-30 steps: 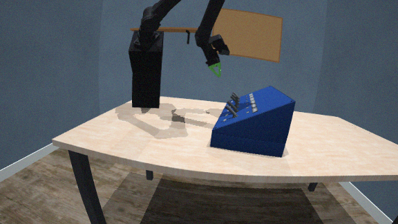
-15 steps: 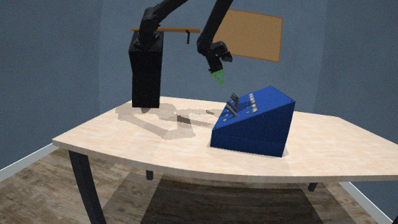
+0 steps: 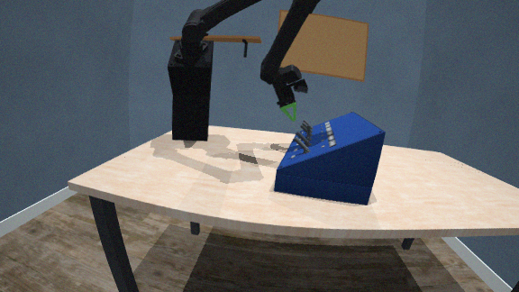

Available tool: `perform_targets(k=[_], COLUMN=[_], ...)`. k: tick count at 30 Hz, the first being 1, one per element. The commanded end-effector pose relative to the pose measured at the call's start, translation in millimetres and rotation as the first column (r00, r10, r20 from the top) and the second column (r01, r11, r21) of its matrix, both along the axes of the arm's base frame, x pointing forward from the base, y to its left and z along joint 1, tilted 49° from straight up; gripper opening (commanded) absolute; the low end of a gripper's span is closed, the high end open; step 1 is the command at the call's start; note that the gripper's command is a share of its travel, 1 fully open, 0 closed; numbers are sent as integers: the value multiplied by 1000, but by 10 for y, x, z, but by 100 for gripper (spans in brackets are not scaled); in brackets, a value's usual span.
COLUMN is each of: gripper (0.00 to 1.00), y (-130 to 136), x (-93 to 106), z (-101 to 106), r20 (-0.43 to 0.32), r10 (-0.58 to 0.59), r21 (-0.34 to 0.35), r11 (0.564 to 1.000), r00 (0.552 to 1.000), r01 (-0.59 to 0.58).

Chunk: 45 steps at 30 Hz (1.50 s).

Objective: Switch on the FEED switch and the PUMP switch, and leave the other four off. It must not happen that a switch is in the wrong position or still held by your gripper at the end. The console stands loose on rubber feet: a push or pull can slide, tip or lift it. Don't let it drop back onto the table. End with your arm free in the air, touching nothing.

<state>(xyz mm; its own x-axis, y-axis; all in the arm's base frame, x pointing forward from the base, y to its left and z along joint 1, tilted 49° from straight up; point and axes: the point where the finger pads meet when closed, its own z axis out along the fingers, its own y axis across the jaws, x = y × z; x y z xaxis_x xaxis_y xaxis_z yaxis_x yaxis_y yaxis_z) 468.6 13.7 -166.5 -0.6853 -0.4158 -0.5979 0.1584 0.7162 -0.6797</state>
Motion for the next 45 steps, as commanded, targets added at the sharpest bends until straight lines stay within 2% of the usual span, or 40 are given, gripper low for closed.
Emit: perform_targets(k=[1, 12, 45], gripper=[0, 0, 0], y=[-47, -108, -106], x=[91, 230, 209], z=[-12, -54, -72], r20=[9, 16, 10], r10=[8, 14, 16], r21=[-12, -11, -13], r11=[1000, 1000, 1000], r00=[1000, 1000, 1000], r01=[-8, -14, -15])
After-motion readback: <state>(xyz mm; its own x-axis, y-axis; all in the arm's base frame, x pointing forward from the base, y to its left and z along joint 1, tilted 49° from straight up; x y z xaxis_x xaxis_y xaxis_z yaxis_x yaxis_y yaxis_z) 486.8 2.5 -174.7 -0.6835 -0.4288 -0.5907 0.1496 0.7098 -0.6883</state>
